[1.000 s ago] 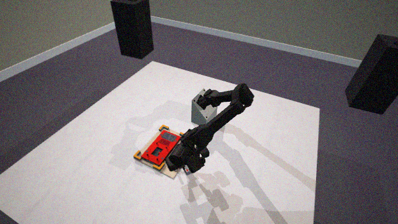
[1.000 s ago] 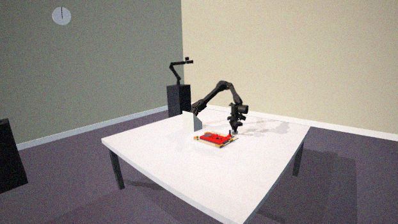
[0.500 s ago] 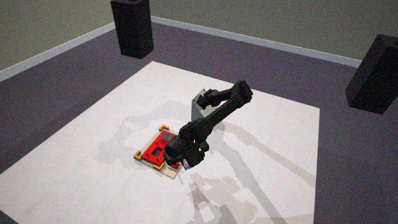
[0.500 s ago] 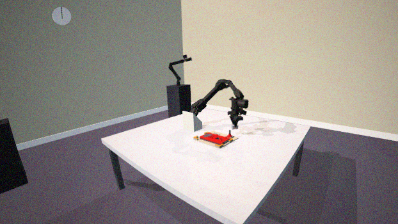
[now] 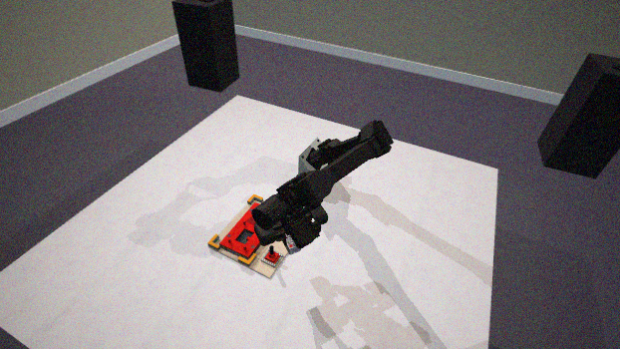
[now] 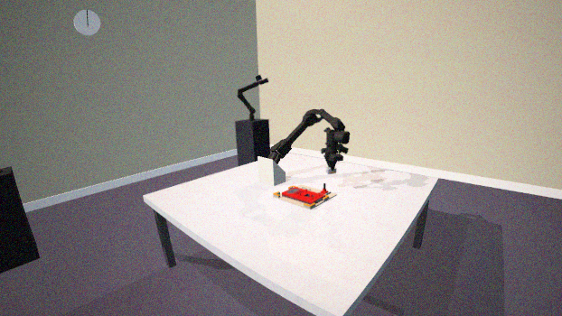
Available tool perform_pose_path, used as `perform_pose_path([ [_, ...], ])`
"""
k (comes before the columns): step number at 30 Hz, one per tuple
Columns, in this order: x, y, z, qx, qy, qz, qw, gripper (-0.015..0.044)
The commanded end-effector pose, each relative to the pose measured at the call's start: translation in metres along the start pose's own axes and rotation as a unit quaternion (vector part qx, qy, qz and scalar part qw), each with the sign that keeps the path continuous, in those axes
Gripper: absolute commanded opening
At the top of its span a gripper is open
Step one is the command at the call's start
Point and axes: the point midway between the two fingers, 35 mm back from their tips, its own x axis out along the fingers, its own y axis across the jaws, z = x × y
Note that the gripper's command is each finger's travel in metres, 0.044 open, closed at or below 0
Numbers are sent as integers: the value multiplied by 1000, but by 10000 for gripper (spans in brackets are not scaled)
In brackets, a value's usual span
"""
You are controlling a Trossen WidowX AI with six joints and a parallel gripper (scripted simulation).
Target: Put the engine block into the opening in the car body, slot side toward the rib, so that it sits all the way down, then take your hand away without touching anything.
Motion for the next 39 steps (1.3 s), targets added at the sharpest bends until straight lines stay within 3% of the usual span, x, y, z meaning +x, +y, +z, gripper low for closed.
perform_pose_path([
  [1, -15, 2, 1, -5, -1, -5, 1000, 0],
  [8, -22, 2, -1, 0, -2, -4, 1000, 0],
  [39, 15, -57, -73, 231, 0, -7, 973, 0],
])
